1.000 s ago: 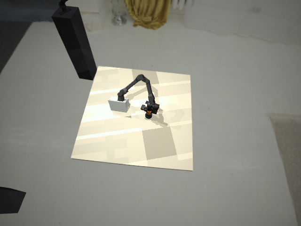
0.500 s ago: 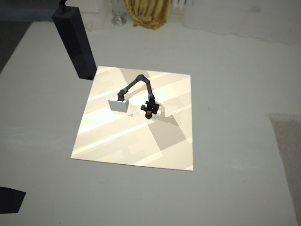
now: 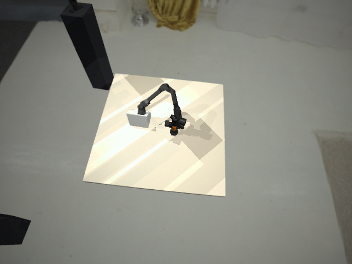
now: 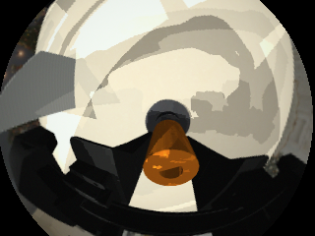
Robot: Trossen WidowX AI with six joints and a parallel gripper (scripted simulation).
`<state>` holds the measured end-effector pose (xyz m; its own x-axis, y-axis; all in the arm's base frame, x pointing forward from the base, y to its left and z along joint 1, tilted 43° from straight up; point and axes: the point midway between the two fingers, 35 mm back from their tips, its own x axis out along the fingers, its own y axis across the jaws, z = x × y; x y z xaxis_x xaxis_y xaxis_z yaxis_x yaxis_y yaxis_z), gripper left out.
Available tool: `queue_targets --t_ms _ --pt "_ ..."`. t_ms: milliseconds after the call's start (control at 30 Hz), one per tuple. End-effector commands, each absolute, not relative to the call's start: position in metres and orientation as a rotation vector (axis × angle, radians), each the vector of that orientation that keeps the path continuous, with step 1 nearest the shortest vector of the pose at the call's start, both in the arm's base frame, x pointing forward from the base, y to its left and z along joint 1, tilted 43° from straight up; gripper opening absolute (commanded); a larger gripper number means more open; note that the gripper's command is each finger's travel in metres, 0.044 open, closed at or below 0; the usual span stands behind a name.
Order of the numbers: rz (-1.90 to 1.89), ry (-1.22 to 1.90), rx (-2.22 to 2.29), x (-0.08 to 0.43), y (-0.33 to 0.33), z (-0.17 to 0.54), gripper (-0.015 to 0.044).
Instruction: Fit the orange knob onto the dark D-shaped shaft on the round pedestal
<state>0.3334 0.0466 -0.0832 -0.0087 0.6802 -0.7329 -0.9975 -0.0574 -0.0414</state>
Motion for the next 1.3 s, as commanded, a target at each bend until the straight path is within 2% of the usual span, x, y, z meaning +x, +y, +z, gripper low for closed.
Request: queue_targets --t_ms 0,1067,1267 --pt "1.517 0.581 -0.71 0.3336 0.0472 -0.0843 0.0" --pt "1.517 0.581 -0.711 0.3343 0.0456 -0.0811 0.0" --pt "1.579 0.456 -0.84 0.3345 0.0452 -0.0819 0.0"
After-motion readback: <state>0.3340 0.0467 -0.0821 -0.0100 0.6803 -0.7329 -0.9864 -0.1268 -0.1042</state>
